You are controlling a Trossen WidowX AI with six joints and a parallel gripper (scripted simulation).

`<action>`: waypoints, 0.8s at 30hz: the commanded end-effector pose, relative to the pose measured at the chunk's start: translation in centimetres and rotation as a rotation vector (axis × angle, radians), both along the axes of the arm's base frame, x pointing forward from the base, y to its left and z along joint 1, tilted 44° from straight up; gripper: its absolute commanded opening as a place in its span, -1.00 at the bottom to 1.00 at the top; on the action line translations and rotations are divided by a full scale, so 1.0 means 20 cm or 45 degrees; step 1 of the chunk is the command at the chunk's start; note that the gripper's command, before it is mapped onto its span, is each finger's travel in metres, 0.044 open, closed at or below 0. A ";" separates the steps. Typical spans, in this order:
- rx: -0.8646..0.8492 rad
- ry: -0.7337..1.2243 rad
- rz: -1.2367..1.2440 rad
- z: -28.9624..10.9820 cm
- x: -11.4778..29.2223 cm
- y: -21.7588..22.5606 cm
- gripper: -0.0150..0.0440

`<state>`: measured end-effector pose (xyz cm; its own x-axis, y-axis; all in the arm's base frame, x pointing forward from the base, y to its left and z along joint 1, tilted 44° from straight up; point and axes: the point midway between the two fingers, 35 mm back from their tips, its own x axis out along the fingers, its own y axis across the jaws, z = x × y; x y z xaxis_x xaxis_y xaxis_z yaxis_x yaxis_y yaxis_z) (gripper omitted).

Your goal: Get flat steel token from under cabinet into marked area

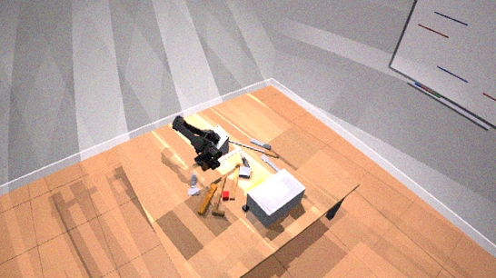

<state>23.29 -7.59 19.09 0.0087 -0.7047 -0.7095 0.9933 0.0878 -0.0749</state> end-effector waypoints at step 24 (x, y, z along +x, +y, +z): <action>0.005 0.164 0.173 0.00 0.00 0.00 -0.49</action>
<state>23.29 -7.62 19.10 0.0089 -0.7076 -0.7065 0.9596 0.2048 -0.1930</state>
